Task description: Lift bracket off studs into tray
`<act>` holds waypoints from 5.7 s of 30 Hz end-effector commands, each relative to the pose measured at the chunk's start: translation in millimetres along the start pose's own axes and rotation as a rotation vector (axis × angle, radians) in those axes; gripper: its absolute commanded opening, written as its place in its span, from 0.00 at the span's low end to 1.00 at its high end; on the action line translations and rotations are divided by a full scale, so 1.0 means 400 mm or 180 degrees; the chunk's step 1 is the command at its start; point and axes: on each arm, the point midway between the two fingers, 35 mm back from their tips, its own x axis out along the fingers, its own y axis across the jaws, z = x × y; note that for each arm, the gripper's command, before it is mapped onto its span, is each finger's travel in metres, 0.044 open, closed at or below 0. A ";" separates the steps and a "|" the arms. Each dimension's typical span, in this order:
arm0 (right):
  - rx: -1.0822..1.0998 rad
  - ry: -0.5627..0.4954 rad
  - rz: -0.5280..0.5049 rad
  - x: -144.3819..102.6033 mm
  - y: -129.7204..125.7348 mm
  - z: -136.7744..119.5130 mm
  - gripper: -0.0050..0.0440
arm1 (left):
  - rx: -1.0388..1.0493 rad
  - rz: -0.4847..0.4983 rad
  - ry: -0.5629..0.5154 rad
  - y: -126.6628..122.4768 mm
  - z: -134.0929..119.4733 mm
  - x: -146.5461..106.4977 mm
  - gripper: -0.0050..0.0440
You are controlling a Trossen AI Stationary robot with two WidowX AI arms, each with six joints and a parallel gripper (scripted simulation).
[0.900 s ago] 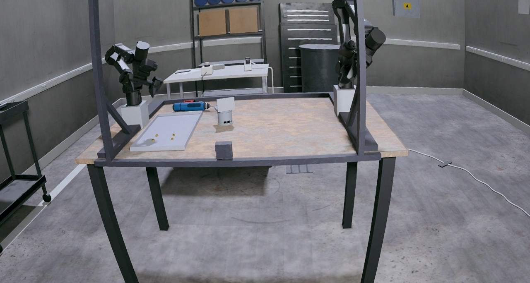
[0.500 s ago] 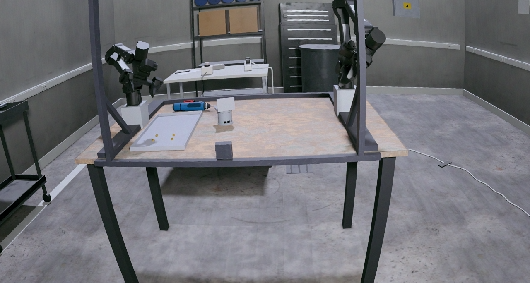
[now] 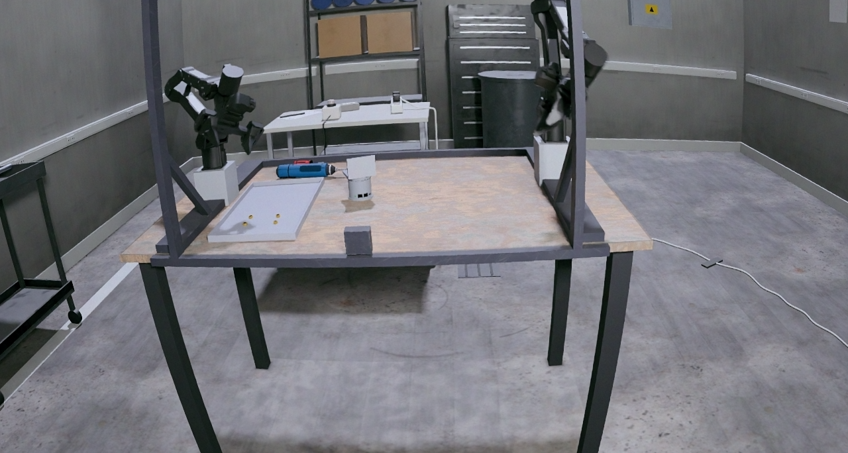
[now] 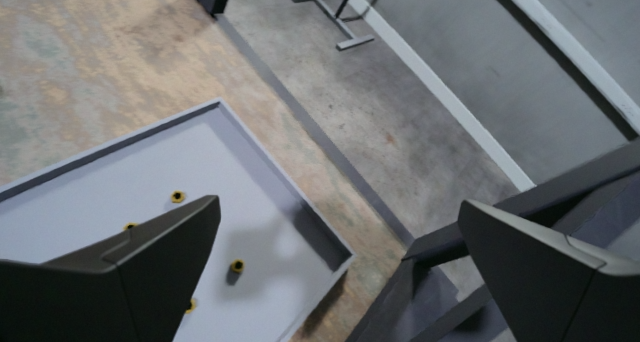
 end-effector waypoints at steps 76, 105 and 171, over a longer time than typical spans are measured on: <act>-0.1168 -0.0754 -0.0952 -0.239 -0.530 0.706 1.00 | 0.1082 0.1703 0.2169 0.664 0.378 0.021 0.37; -0.1168 -0.0754 -0.0952 -0.239 -0.530 0.706 1.00 | 0.4977 -0.0607 0.3166 0.711 0.399 0.073 0.37; -0.1168 -0.0754 -0.0952 -0.239 -0.530 0.706 1.00 | 0.6338 -0.1964 0.3244 0.756 0.287 0.177 0.16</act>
